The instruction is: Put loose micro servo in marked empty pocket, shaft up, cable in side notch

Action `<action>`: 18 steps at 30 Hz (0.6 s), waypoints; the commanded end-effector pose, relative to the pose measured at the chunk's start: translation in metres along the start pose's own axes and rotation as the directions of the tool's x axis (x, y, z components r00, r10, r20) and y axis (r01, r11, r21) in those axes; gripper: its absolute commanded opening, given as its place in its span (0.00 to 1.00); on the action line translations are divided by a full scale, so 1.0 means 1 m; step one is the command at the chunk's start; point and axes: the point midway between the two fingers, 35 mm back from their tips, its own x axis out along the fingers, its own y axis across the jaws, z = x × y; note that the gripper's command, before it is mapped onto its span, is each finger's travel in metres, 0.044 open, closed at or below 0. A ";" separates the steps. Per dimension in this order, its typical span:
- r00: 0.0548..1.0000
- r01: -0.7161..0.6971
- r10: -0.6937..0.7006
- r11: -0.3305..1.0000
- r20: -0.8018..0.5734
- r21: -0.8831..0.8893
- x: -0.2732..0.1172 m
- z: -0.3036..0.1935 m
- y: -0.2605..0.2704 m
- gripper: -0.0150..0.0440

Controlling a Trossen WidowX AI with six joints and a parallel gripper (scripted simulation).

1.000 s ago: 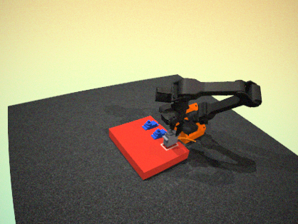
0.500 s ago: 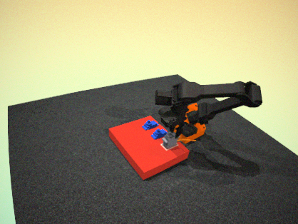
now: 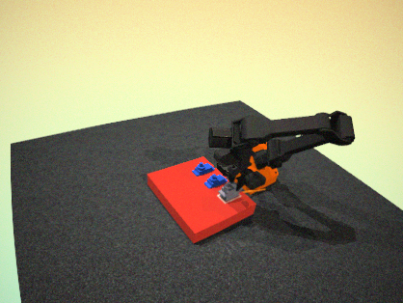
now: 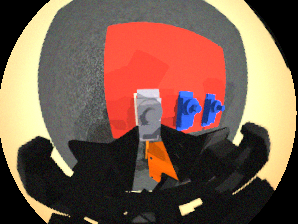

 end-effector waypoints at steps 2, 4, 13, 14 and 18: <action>1.000 -0.003 0.003 1.000 0.004 0.007 0.005 0.000 0.000 0.25; 1.000 -0.003 0.003 1.000 0.004 0.007 0.007 0.000 0.000 0.25; 1.000 -0.004 0.003 1.000 0.004 0.007 0.016 0.000 0.000 0.25; 1.000 -0.004 0.004 1.000 0.004 0.007 0.017 0.000 0.000 0.25; 1.000 -0.004 0.004 1.000 0.004 0.007 0.021 0.000 0.000 0.25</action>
